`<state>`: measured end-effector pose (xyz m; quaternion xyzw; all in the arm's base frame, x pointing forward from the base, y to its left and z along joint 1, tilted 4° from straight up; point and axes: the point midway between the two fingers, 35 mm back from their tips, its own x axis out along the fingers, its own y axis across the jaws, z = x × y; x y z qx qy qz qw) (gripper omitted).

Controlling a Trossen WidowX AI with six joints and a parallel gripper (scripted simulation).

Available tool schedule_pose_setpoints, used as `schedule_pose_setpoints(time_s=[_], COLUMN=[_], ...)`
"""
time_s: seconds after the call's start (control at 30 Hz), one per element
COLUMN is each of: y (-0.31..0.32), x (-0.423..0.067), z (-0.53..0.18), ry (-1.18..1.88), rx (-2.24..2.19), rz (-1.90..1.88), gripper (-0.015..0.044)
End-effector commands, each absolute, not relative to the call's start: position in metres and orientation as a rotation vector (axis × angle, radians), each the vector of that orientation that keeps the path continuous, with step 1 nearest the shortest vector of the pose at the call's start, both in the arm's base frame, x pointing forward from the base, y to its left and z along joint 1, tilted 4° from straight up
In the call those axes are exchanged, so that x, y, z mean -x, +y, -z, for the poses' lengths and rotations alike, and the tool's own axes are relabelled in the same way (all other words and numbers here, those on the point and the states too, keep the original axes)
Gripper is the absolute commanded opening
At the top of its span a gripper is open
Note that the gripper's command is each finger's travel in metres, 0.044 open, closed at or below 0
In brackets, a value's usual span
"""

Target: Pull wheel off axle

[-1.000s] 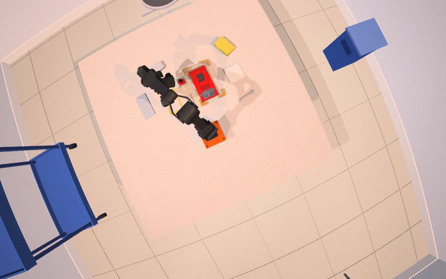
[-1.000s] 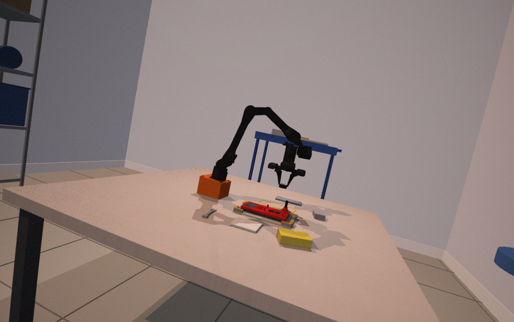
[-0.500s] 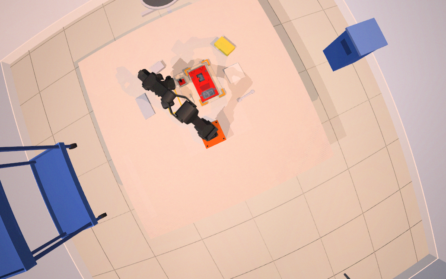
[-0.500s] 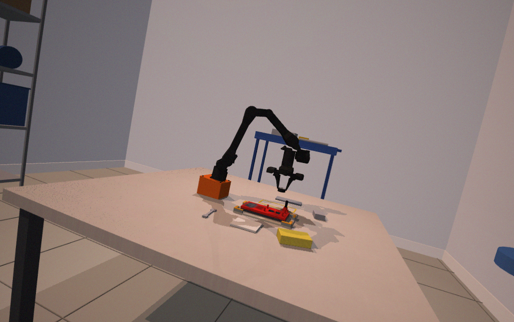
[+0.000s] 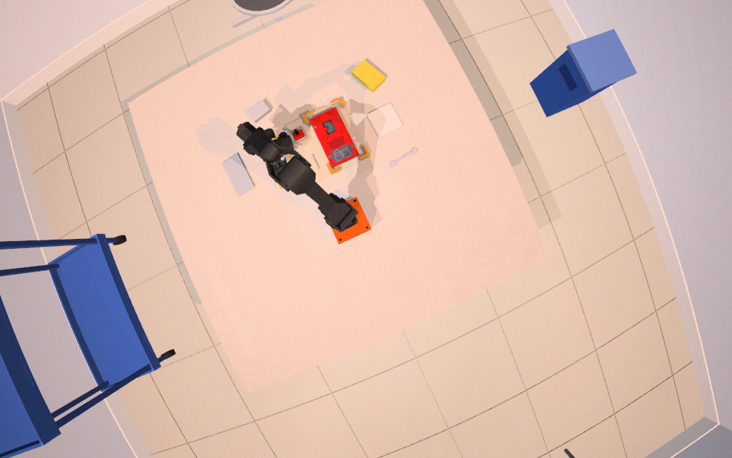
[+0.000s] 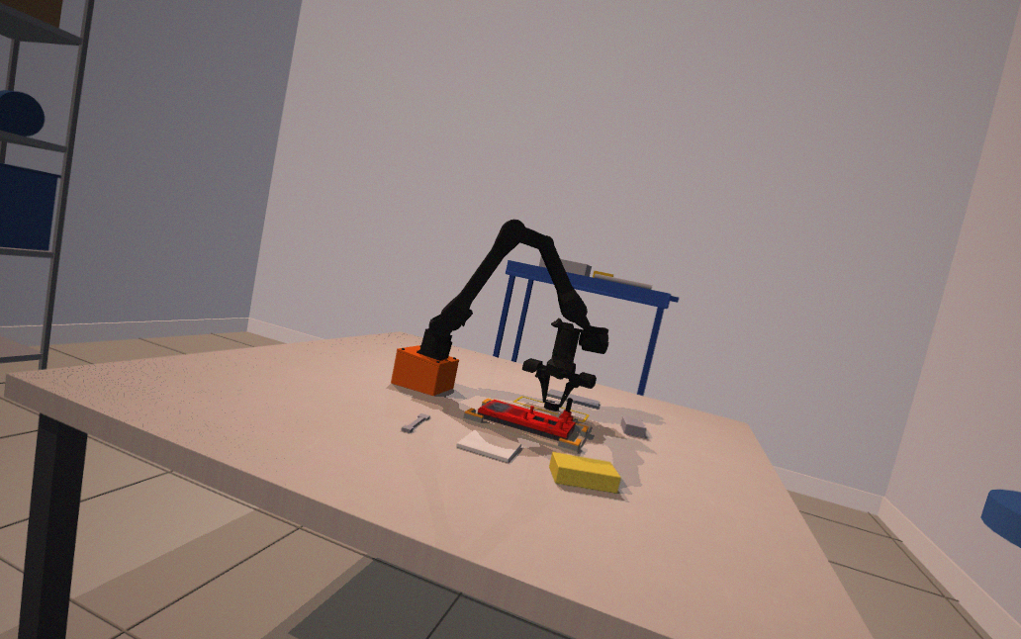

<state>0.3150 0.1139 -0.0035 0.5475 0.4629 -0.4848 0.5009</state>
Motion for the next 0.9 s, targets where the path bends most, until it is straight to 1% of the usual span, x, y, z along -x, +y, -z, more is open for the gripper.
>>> schedule_pose_setpoints(time_s=[0.0, 0.37, 0.4, 0.63, 0.73, 0.77, 0.87], y=[0.113, 0.114, 0.114, 0.113, 0.113, 0.115, 0.11], x=[-0.316, -0.316, -0.316, -0.311, -0.31, -0.313, -0.298], z=[0.008, 0.002, -0.002, -0.054, -0.056, -0.052, -0.062], ry=[1.113, 1.117, 1.117, 1.113, 1.113, 1.113, 1.114], rx=[-1.324, -1.327, -1.327, -1.324, -1.324, -1.333, -1.331], rz=[1.172, 1.168, 1.168, 1.172, 1.172, 1.152, 1.157], gripper=[0.0, 0.0289, 0.03, 0.03, 0.03, 0.0326, 0.0405])
